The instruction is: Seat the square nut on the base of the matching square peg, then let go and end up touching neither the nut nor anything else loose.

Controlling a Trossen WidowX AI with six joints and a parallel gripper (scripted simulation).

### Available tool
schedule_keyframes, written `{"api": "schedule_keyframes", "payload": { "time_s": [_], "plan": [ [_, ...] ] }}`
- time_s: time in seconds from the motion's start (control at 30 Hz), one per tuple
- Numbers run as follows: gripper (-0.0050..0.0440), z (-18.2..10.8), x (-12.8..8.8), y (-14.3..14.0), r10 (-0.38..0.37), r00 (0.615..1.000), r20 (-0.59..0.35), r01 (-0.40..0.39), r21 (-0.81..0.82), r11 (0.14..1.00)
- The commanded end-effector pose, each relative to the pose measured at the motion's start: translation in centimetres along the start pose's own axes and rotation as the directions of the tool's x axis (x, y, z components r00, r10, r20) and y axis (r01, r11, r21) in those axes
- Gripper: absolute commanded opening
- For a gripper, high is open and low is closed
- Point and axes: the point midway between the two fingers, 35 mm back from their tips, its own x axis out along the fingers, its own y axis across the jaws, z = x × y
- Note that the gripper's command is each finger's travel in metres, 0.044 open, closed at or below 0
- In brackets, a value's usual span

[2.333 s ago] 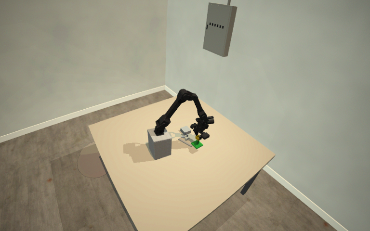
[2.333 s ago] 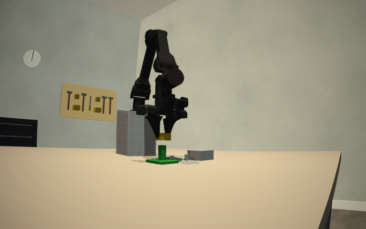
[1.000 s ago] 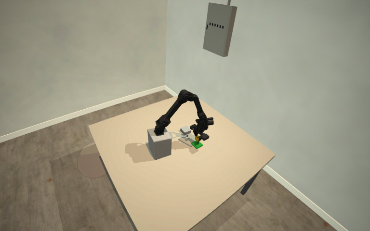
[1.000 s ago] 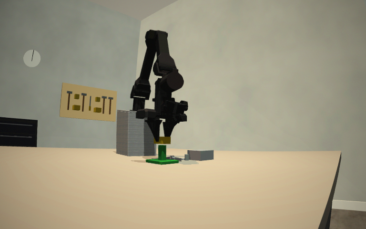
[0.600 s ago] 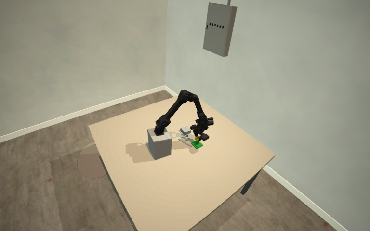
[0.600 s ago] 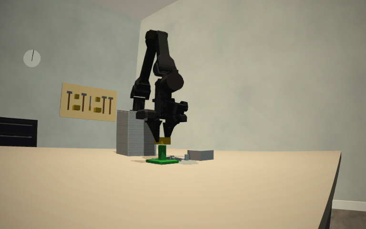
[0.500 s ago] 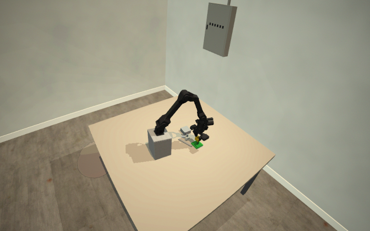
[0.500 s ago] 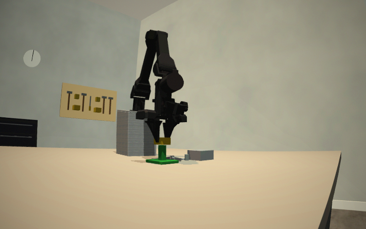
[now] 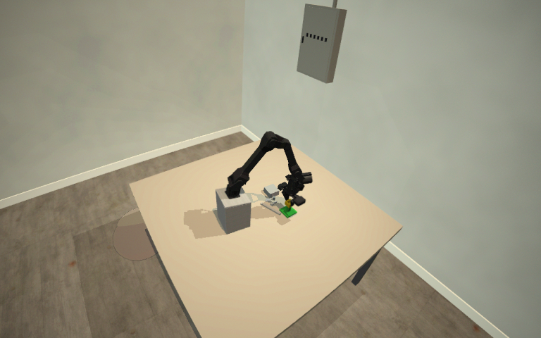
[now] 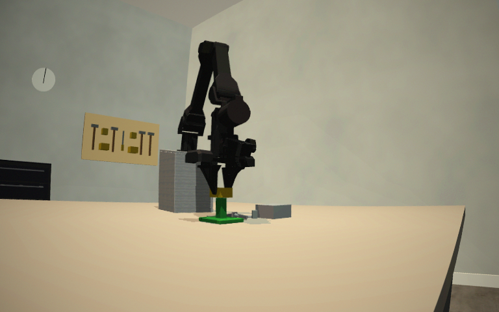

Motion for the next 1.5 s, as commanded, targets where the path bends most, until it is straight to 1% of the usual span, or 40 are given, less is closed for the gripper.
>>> {"api": "schedule_keyframes", "payload": {
  "time_s": [0.0, 0.8, 1.47],
  "plan": [
    [0.0000, 0.0, 0.1, 0.0, 0.001, 1.000, 0.000, -0.001, 0.000, 1.000],
    [0.0000, 0.0, 0.6, 0.0, 0.001, 1.000, 0.000, -0.001, 0.000, 1.000],
    [0.0000, 0.1, 1.7, 0.0, 0.001, 1.000, 0.000, -0.001, 0.000, 1.000]
  ]
}}
